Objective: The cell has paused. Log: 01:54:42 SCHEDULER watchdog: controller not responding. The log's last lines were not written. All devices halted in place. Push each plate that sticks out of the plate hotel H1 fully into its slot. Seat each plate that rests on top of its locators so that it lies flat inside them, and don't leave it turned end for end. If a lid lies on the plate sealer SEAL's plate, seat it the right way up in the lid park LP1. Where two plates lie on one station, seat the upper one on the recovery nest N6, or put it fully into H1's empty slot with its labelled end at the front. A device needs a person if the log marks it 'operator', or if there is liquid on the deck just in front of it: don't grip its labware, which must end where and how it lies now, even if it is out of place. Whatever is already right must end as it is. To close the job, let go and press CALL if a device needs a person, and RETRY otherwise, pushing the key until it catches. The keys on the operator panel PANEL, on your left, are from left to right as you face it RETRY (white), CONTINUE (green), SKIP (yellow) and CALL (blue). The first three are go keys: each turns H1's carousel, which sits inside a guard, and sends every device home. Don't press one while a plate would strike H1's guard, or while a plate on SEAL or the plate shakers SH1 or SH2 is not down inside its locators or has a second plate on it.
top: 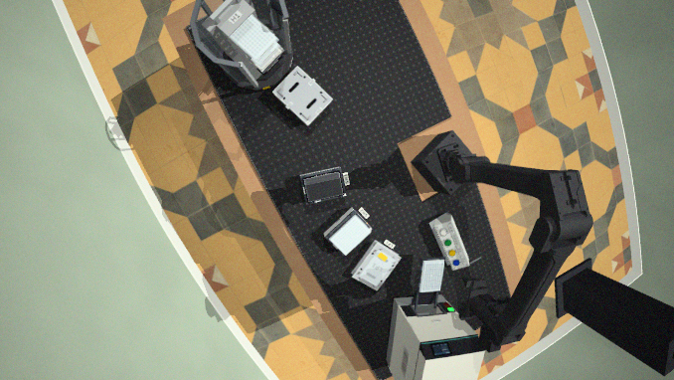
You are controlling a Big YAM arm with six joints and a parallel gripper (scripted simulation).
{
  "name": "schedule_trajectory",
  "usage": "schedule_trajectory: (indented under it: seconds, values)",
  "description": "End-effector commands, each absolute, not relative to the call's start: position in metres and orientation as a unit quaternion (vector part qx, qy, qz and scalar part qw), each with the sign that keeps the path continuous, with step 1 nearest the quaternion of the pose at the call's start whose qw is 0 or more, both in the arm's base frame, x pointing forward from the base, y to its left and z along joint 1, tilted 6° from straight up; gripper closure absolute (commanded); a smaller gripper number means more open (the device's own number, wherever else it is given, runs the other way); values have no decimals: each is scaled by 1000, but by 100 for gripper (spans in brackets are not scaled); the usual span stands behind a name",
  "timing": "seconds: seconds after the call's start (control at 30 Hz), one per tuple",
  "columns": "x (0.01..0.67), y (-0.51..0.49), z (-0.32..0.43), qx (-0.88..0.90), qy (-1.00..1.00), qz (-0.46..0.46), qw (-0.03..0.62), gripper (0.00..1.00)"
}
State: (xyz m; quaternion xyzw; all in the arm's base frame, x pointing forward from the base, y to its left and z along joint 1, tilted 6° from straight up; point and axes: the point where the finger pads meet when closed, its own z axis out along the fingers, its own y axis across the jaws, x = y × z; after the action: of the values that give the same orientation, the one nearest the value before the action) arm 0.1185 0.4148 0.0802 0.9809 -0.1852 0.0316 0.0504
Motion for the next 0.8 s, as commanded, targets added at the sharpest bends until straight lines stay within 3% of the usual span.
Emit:
schedule_trajectory:
  seconds: [0.0,0.43,0.77]
  values:
    - [121,442,108,982,-187,32,15,0]
    - [121,442,108,982,-187,32,15,0]
    - [154,425,113,944,-327,38,5,0]
